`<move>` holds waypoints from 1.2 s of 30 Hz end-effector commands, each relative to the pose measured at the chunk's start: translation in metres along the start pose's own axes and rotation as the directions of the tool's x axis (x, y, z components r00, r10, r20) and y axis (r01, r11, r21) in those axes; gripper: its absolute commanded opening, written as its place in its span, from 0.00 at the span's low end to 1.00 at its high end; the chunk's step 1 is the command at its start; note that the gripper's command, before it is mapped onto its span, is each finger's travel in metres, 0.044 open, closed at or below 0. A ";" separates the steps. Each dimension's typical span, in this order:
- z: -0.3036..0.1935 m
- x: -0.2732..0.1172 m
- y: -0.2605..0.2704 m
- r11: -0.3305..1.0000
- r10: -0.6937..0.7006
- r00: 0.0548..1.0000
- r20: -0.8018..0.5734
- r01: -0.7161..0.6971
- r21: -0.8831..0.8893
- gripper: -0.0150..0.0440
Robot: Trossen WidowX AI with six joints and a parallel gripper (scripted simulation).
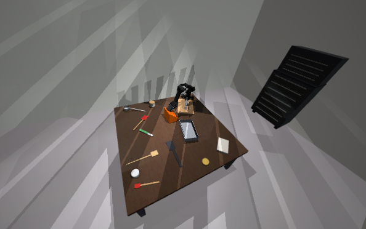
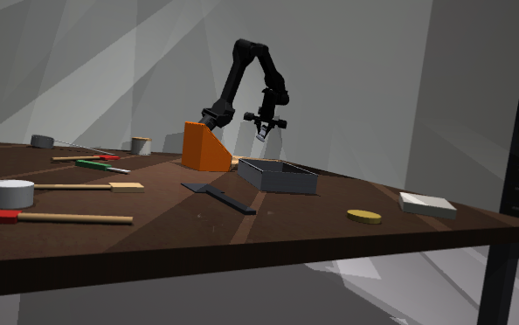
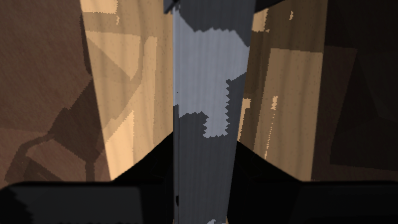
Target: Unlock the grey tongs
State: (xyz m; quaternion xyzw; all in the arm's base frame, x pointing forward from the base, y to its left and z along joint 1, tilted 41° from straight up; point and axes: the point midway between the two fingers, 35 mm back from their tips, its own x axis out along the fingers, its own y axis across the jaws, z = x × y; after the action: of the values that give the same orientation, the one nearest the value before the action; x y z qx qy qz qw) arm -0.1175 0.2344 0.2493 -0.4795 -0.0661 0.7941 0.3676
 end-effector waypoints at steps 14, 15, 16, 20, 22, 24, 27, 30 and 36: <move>0.010 0.010 0.003 0.990 -0.113 0.979 -0.172 0.095 -0.106 0.00; 0.010 0.010 0.003 0.990 -0.113 0.979 -0.172 0.095 -0.106 0.00; 0.010 0.010 0.003 0.990 -0.113 0.979 -0.172 0.095 -0.106 0.00; 0.010 0.010 0.003 0.990 -0.113 0.979 -0.172 0.095 -0.106 0.00; 0.010 0.011 0.003 0.990 -0.113 0.979 -0.172 0.095 -0.106 0.00; 0.010 0.013 0.003 0.990 -0.113 0.979 -0.172 0.095 -0.105 0.00; 0.010 0.017 0.002 0.990 -0.112 0.979 -0.173 0.095 -0.105 0.00; 0.010 0.022 0.002 0.990 -0.112 0.979 -0.173 0.094 -0.105 0.00; 0.009 0.032 0.001 0.990 -0.111 0.979 -0.173 0.094 -0.104 0.00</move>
State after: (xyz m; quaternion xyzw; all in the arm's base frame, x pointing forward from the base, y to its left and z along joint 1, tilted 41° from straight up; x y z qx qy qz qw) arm -0.1322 0.2523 0.2356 -0.5610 -0.0949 0.7235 0.3909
